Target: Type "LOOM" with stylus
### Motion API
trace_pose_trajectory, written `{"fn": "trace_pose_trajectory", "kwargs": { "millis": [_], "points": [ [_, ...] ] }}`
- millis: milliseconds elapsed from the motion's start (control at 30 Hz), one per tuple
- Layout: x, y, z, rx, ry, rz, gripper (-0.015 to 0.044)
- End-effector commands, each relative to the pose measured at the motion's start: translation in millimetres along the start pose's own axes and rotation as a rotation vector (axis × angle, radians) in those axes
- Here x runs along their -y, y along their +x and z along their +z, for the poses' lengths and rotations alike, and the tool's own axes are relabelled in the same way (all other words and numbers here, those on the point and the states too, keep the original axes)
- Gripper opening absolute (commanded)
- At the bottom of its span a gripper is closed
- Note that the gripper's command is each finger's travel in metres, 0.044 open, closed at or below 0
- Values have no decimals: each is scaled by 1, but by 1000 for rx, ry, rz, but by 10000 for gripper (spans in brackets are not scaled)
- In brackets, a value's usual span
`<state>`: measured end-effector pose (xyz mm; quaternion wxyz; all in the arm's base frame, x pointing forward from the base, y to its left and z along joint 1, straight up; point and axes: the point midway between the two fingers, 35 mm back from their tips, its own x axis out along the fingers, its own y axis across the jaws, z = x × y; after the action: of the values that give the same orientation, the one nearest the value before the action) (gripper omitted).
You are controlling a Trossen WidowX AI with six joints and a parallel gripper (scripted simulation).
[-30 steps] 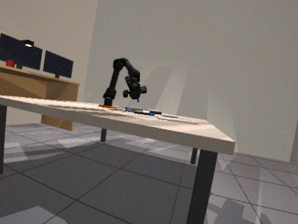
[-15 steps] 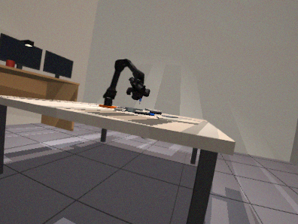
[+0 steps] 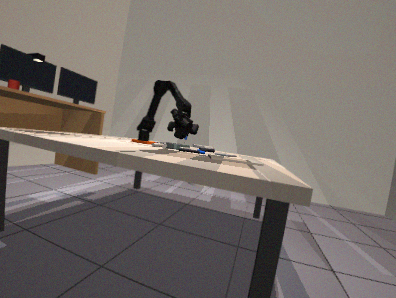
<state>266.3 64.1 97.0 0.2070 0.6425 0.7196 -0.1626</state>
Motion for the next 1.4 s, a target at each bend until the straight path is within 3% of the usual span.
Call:
{"fn": "trace_pose_trajectory", "kwargs": {
  "millis": [0, 67, 1367],
  "points": [
    [0, 2, 3, -2, 6, 1, 53],
    [0, 3, 4, -2, 6, 1, 81],
    [0, 11, 18, -2, 6, 1, 81]
  ]
}}
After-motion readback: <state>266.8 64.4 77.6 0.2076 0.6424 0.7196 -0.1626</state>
